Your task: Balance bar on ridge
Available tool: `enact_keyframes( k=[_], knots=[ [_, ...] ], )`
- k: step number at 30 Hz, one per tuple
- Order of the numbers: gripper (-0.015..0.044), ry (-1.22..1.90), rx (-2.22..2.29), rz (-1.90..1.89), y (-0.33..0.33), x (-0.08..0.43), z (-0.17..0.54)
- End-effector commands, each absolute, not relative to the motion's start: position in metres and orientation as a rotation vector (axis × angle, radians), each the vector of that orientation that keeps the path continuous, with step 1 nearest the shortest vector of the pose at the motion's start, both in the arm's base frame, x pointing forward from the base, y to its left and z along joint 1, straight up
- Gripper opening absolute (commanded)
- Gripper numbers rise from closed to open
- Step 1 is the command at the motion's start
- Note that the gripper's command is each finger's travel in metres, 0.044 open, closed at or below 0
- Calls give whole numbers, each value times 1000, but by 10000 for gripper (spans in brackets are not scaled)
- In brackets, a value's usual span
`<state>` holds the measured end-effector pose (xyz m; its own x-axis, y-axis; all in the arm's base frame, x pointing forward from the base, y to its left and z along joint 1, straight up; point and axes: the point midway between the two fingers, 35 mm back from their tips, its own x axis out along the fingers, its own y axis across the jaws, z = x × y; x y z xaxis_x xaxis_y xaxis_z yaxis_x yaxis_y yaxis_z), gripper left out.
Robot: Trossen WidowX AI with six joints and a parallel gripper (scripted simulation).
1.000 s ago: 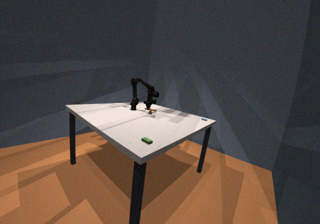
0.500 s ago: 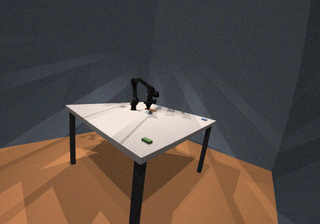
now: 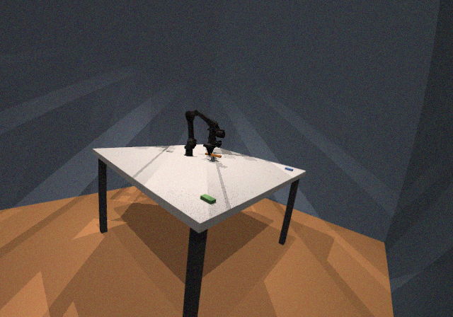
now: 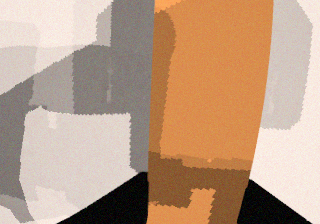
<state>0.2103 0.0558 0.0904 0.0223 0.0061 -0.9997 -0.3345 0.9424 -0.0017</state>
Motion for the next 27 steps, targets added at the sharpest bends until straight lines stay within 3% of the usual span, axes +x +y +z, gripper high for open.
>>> enact_keyframes(
  k=[1, 11, 17, 27],
  knots=[
    [0, 1531, -265, 269, 56, 210, 90],
    [0, 1531, -265, 269, 56, 210, 90],
    [157, 1531, -265, 269, 56, 210, 90],
    [167, 1531, -265, 269, 56, 210, 90]
  ],
)
